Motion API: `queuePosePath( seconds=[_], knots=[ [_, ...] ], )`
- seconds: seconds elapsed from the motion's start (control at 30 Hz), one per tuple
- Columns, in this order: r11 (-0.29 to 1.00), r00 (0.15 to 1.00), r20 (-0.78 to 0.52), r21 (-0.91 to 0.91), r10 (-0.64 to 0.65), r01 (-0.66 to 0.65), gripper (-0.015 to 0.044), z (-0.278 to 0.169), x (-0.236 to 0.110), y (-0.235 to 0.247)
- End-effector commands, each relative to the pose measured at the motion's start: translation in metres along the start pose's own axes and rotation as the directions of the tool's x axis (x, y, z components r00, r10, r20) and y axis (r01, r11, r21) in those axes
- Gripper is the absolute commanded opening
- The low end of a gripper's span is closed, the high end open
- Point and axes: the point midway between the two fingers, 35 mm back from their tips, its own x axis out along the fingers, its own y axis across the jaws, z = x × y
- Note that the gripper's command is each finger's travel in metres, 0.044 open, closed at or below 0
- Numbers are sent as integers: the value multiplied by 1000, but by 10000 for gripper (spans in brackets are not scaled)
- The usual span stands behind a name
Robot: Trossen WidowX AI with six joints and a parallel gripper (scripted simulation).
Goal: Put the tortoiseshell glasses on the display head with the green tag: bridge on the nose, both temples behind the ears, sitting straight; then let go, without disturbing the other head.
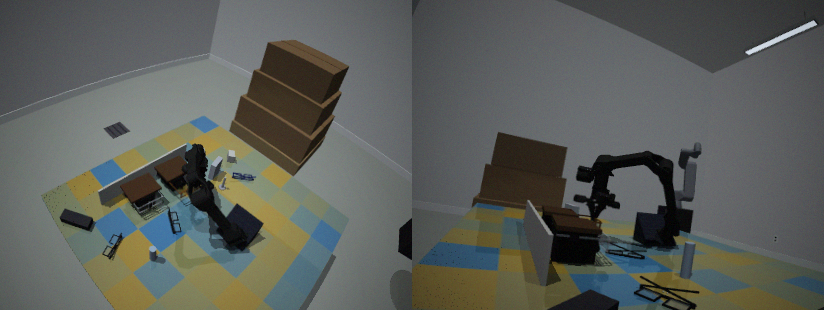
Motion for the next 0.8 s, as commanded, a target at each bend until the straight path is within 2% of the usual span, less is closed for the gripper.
queuePosePath(
  seconds=[0.0, 0.77],
  knots=[
    [1000, 1000, 6, 5, 3, -3, 0, 0, 2, -6],
    [1000, 1000, 6, 4, 2, -2, 0, 1, 3, -39]
  ],
)
